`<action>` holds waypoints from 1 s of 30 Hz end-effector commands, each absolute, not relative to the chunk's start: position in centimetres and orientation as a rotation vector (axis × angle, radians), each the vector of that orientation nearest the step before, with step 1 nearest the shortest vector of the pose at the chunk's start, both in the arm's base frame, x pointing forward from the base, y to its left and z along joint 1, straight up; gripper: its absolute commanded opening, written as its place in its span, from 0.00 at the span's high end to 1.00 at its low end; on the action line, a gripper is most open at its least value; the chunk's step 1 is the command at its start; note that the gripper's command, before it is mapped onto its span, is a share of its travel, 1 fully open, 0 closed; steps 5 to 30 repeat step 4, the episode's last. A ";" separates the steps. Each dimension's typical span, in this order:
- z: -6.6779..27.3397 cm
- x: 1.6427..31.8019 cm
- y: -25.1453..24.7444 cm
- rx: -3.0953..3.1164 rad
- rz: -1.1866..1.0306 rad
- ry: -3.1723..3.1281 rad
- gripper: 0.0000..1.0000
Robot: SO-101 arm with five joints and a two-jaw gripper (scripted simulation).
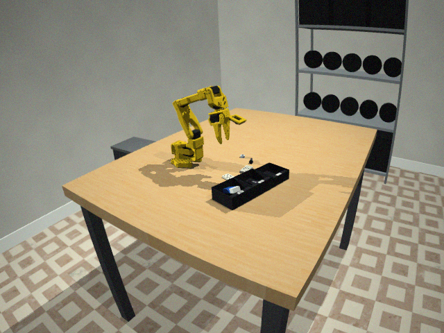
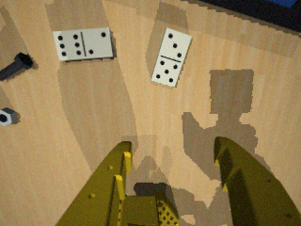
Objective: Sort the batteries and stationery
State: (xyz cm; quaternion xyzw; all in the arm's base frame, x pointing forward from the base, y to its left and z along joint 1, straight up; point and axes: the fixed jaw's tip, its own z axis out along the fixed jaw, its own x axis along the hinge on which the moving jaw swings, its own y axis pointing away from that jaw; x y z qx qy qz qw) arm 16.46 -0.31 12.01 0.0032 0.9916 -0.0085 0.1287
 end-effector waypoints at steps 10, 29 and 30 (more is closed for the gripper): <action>12.4 16.3 -0.1 0.005 -0.022 2.857 0.78; 12.4 16.3 -0.1 0.005 -0.022 2.857 0.78; 12.4 16.3 -0.1 0.005 -0.022 2.857 0.78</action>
